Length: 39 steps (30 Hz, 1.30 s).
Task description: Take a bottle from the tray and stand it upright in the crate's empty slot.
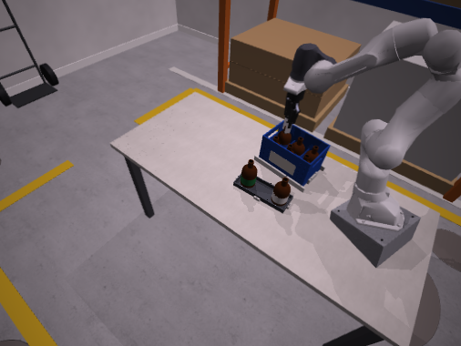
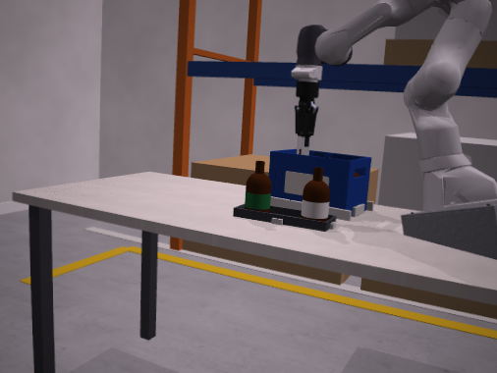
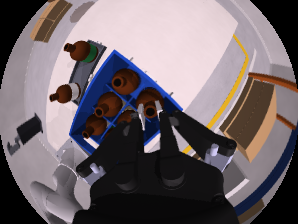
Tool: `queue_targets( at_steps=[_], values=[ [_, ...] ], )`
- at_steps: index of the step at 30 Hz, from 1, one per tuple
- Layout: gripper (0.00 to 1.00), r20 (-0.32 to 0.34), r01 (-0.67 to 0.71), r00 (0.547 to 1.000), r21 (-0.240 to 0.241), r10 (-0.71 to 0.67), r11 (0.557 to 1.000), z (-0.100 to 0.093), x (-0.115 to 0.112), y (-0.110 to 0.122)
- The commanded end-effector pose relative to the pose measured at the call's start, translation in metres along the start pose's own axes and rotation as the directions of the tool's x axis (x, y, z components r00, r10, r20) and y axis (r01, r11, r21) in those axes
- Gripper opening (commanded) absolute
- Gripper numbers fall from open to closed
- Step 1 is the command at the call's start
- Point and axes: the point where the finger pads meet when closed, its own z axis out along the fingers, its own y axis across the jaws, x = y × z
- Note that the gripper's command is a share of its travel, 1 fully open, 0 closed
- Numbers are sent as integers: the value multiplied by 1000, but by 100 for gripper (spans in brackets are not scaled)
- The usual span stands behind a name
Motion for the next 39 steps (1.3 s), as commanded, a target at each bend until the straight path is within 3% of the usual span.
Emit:
queue_targets(
  at_steps=[1, 39],
  values=[
    [0, -2, -5, 1000, -5, 5, 1000, 1, 0, 2],
    [0, -2, -5, 1000, -5, 5, 1000, 15, 0, 2]
  ],
)
